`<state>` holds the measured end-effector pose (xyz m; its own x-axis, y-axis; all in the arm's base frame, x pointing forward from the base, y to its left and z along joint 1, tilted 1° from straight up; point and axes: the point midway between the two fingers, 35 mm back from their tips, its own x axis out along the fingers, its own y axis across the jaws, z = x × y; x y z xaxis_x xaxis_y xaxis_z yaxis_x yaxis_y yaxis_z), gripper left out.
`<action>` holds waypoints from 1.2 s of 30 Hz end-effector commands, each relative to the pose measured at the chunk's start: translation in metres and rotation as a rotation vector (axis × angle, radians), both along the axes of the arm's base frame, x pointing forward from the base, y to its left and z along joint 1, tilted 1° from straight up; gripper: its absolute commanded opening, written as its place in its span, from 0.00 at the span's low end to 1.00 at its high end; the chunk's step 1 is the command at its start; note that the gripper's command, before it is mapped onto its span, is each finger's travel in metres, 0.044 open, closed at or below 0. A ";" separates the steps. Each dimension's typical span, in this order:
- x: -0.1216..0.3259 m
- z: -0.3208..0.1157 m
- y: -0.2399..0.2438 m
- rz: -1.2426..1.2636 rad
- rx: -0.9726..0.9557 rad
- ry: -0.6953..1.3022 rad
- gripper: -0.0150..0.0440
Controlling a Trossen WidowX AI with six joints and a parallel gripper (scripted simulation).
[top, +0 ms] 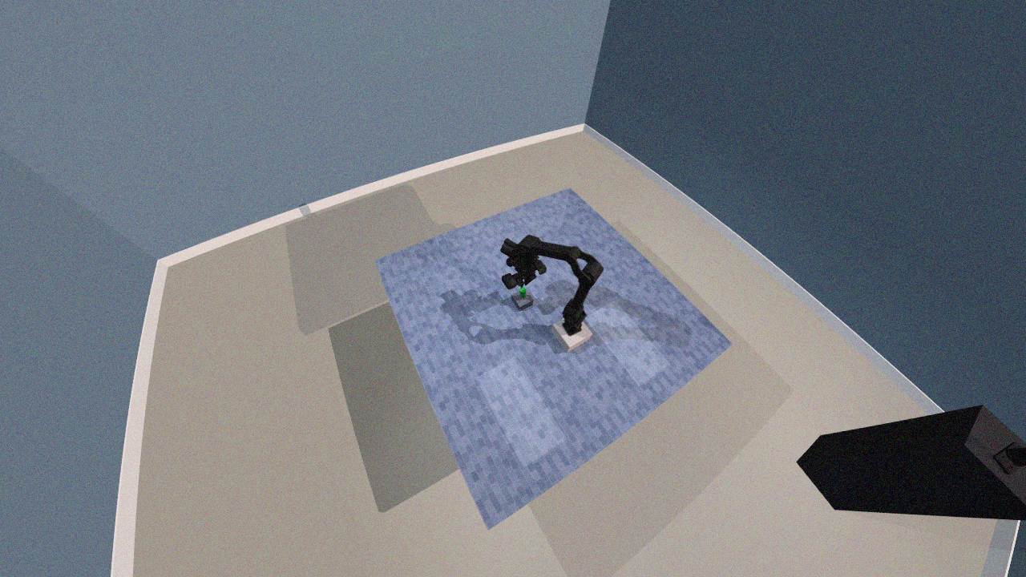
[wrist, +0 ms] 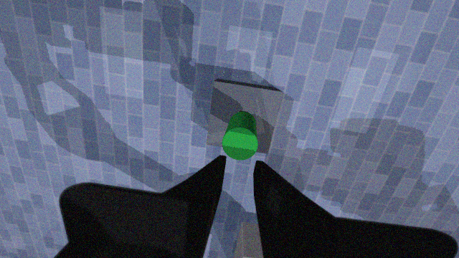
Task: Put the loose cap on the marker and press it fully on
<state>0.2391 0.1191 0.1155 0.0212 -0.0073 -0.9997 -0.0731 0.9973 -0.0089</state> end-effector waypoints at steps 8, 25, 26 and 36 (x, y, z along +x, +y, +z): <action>0.000 -0.001 0.000 -0.009 -0.002 -0.001 0.25; 0.000 -0.020 0.000 -0.009 -0.002 -0.001 0.25; 0.000 -0.021 0.000 -0.009 -0.002 -0.001 0.25; 0.001 -0.035 -0.001 -0.009 -0.002 -0.001 0.25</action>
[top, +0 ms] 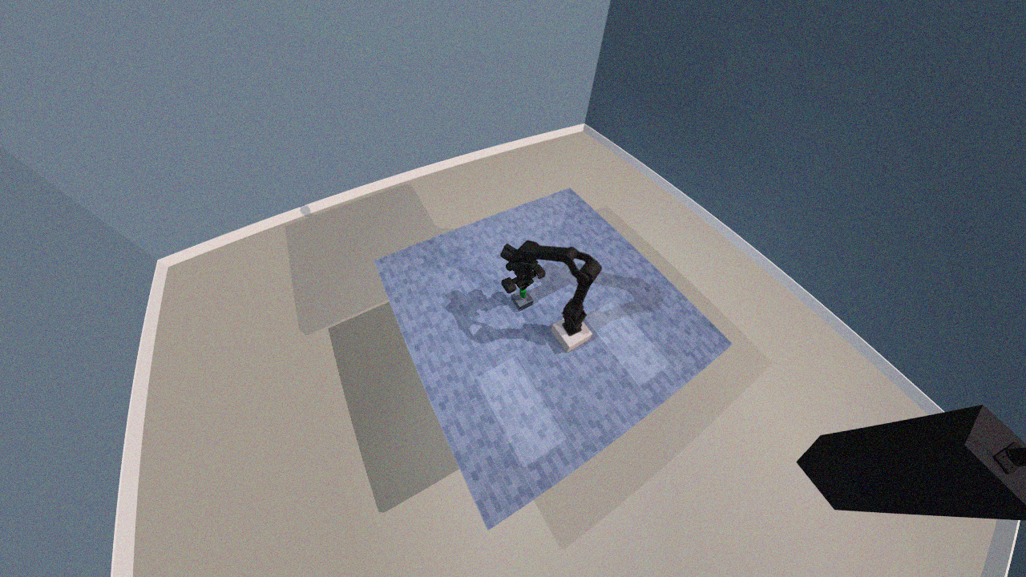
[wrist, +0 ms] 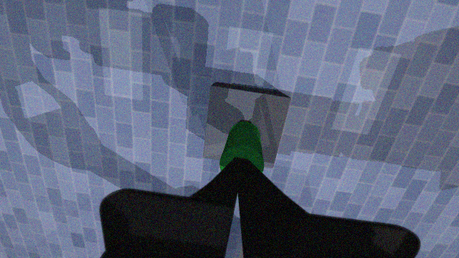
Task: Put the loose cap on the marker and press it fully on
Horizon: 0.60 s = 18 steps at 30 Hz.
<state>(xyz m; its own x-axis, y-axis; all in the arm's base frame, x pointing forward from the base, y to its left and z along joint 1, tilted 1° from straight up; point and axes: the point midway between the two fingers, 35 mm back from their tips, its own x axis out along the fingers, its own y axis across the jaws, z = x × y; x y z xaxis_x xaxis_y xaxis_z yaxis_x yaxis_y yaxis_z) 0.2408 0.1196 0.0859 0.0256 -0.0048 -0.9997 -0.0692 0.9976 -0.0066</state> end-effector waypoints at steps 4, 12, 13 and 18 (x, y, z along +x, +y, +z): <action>-0.001 -0.011 -0.001 -0.005 -0.004 0.004 0.25; 0.001 -0.003 0.000 -0.001 0.002 -0.004 0.25; 0.002 0.003 0.001 -0.001 0.002 -0.004 0.25; 0.001 0.065 0.002 -0.001 0.001 -0.003 0.25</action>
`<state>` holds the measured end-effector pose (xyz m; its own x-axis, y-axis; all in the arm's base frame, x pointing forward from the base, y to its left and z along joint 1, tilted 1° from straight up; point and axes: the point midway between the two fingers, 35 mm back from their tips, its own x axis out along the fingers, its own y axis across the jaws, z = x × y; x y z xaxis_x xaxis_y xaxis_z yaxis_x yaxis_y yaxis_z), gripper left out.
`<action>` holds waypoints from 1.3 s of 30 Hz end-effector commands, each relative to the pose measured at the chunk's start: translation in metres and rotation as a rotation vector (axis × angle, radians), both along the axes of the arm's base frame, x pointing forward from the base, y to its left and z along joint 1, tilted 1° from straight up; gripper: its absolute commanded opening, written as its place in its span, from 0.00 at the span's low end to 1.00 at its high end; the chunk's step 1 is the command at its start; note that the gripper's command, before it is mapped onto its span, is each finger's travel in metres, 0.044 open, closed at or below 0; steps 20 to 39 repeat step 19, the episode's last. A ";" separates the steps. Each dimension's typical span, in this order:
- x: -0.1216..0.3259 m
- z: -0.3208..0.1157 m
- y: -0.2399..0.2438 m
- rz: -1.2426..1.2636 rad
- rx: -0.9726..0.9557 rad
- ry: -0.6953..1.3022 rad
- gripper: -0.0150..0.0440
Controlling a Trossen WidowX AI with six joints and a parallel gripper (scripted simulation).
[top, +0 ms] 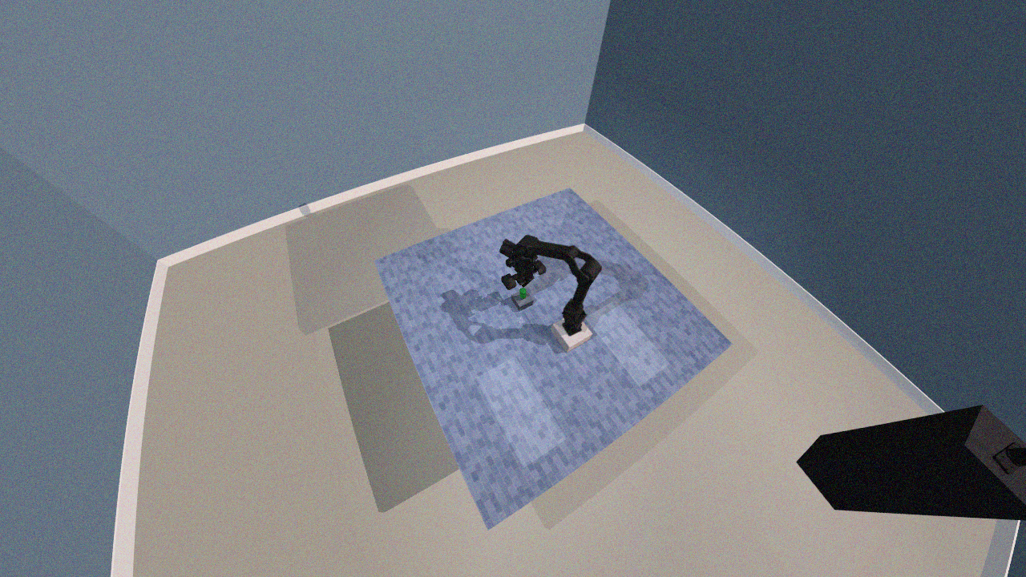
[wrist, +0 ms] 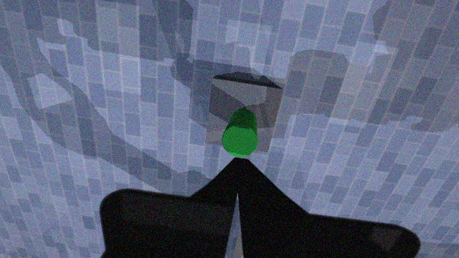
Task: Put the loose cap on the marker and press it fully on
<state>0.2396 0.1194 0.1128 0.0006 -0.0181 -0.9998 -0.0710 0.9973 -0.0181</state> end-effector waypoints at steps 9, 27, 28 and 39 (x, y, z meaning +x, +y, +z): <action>0.000 0.057 0.001 -0.002 0.014 -0.028 0.39; 0.000 0.057 0.001 -0.002 0.014 -0.028 0.83; 0.000 0.057 0.001 -0.002 0.014 -0.028 0.83; 0.000 0.057 0.001 -0.002 0.014 -0.028 0.83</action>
